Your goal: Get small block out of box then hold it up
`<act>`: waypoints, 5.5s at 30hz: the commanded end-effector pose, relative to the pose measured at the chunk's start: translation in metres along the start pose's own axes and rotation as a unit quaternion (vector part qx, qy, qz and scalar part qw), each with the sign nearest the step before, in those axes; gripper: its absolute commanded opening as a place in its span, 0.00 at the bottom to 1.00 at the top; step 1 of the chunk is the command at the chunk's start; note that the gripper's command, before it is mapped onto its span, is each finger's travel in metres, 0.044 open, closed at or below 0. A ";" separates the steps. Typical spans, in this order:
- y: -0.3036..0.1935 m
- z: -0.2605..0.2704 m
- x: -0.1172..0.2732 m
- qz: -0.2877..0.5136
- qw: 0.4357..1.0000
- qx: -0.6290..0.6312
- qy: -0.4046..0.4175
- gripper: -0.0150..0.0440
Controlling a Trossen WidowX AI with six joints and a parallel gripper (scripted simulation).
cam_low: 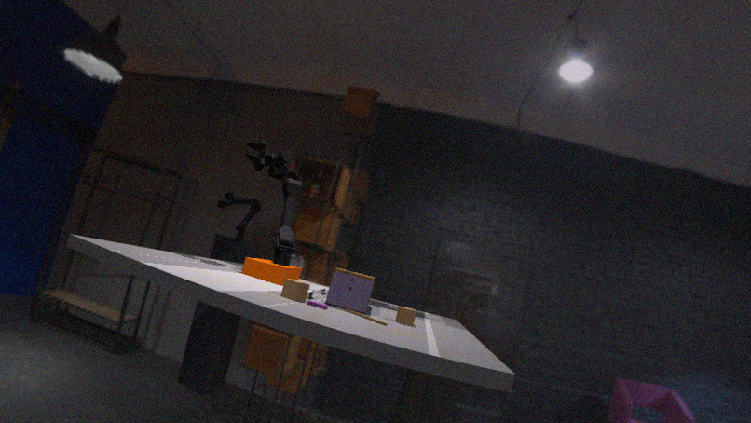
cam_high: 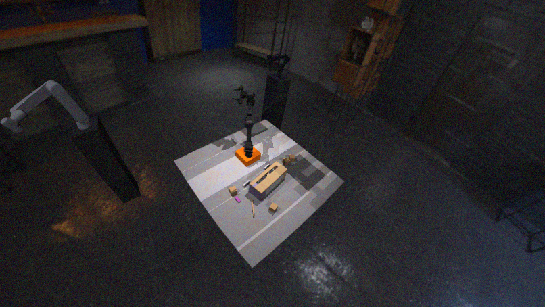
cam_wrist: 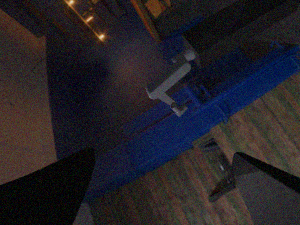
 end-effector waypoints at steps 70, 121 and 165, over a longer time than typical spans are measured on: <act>-0.325 -0.414 0.532 0.834 -0.343 0.147 0.406 0.93; -0.406 -0.582 0.270 0.671 -0.043 0.629 -0.390 0.93; -0.369 -0.610 0.290 0.672 -0.044 0.626 -0.393 0.93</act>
Point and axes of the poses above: the point midway between the two fingers, 35 mm back from their tips, its own x axis back along the fingers, its own z axis across the jaws, y = z × x, the point moved 3 cm from there along x, back along the fingers, and after that the axes turned 13 degrees about x, right-handed, at the moved point
